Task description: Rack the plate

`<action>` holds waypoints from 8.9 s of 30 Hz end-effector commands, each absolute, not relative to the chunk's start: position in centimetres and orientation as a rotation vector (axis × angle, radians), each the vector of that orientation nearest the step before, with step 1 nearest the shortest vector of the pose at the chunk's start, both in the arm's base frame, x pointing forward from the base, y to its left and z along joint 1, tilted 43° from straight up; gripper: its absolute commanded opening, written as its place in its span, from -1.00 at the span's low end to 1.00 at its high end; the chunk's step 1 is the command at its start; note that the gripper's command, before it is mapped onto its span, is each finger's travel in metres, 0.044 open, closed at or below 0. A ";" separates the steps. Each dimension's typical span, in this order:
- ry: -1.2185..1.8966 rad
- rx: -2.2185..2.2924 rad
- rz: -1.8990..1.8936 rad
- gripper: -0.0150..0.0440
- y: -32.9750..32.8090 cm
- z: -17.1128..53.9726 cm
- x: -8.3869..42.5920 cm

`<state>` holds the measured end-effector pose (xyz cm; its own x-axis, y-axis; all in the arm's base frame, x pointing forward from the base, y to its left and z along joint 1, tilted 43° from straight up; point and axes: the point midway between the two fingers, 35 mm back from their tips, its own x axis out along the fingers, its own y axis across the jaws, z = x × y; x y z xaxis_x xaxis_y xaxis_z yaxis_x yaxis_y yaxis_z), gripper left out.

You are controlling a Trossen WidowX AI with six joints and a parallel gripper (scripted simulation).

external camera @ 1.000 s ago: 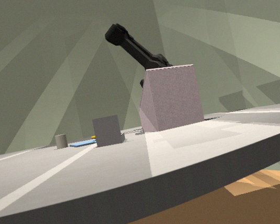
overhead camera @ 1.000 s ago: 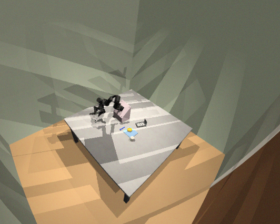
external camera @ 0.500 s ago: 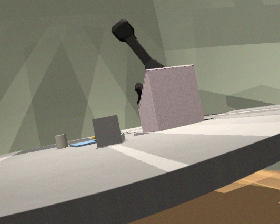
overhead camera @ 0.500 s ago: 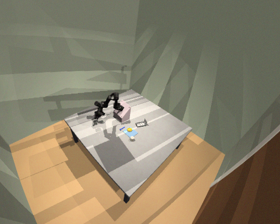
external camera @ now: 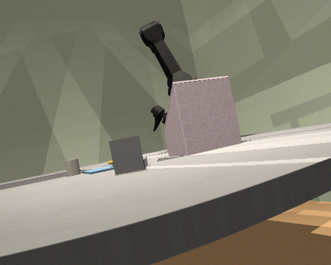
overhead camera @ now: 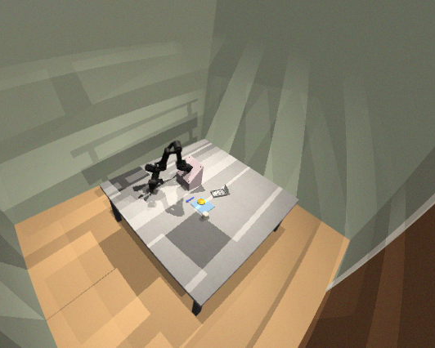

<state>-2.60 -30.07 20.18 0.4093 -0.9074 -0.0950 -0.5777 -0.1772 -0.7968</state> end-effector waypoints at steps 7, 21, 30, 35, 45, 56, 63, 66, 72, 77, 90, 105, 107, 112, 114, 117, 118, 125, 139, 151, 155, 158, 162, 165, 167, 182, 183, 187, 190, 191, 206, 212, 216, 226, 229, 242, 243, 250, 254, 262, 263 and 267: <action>1.091 -1.591 -0.534 0.86 -31.9 18.4 1.9; 0.919 -1.177 -0.452 0.86 -32.3 15.3 10.4; 0.908 -0.891 -0.360 0.86 -30.4 12.3 16.6; 0.948 -0.738 -0.309 0.86 -28.6 10.2 19.7; 1.107 -0.519 -0.234 0.86 -23.7 6.0 24.4; 1.358 -0.378 -0.300 0.86 -18.0 2.5 26.1; 1.488 -0.414 -0.418 0.86 -14.2 1.5 26.6; 1.515 -0.473 -0.478 0.86 -12.3 1.3 27.0; 1.505 -0.592 -0.574 0.86 -9.4 1.4 27.7; 1.505 -0.592 -0.574 0.86 -9.4 1.4 27.7; 1.506 -0.591 -0.573 0.86 -10.6 0.0 27.7; 1.506 -0.592 -0.573 0.86 -12.2 -1.7 27.7; 1.506 -0.592 -0.574 0.86 -12.4 -1.9 27.7; 1.505 -0.593 -0.575 0.86 -13.0 -2.5 27.6; 1.505 -0.594 -0.575 0.86 -13.2 -2.7 27.6; 1.505 -0.594 -0.576 0.86 -13.4 -3.0 27.6; 1.505 -0.594 -0.576 0.86 -13.4 -3.0 27.6; 1.505 -0.594 -0.576 0.73 -13.4 -3.0 27.6; 1.505 -0.594 -0.576 0.31 -13.4 -2.9 27.6; 1.500 -0.570 -0.550 -0.49 -8.7 0.6 29.0; 1.502 -0.569 -0.549 -0.49 -7.1 2.1 29.2; 1.504 -0.570 -0.550 -0.49 -5.9 3.3 29.3; 1.505 -0.572 -0.553 -0.49 -4.4 4.7 29.5; 1.506 -0.576 -0.556 -0.49 -3.3 5.8 29.5; 1.507 -0.578 -0.559 -0.49 -2.6 6.6 29.5; 1.450 -0.467 -0.671 -0.49 1.8 6.6 28.7; 1.436 -0.440 -0.694 -0.49 2.3 6.1 28.5; 1.381 -0.335 -0.787 -0.49 4.2 4.3 27.5; 1.338 -0.262 -0.852 -0.49 5.4 3.1 26.7; 1.330 -0.249 -0.863 -0.49 5.6 2.9 26.5; 1.501 -0.261 -0.742 -0.49 4.5 0.8 26.0; 1.620 -0.262 -0.617 -0.49 3.7 -0.6 25.6; 1.686 -0.258 -0.522 -0.49 3.3 -1.6 25.4; 1.797 -0.239 -0.256 -0.49 2.3 -3.7 25.0; 1.814 -0.232 -0.170 -0.49 2.0 -4.2 24.9; 1.798 -0.208 0.205 -0.49 1.1 -6.3 24.6; 1.791 -0.208 0.234 -0.49 1.0 -6.4 24.6; 1.718 -0.209 0.425 -0.49 0.5 -7.2 24.6; 1.660 -0.216 0.526 -0.49 0.2 -7.6 24.6; 1.514 -0.247 0.707 -0.49 -0.3 -8.1 24.7; 1.493 -0.253 0.727 -0.49 -0.4 -8.2 24.7; 1.406 -0.279 0.803 -0.49 -0.7 -8.4 24.8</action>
<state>24.82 -0.61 -8.19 -0.0738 0.2862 -0.9553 -0.5916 0.7586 0.2730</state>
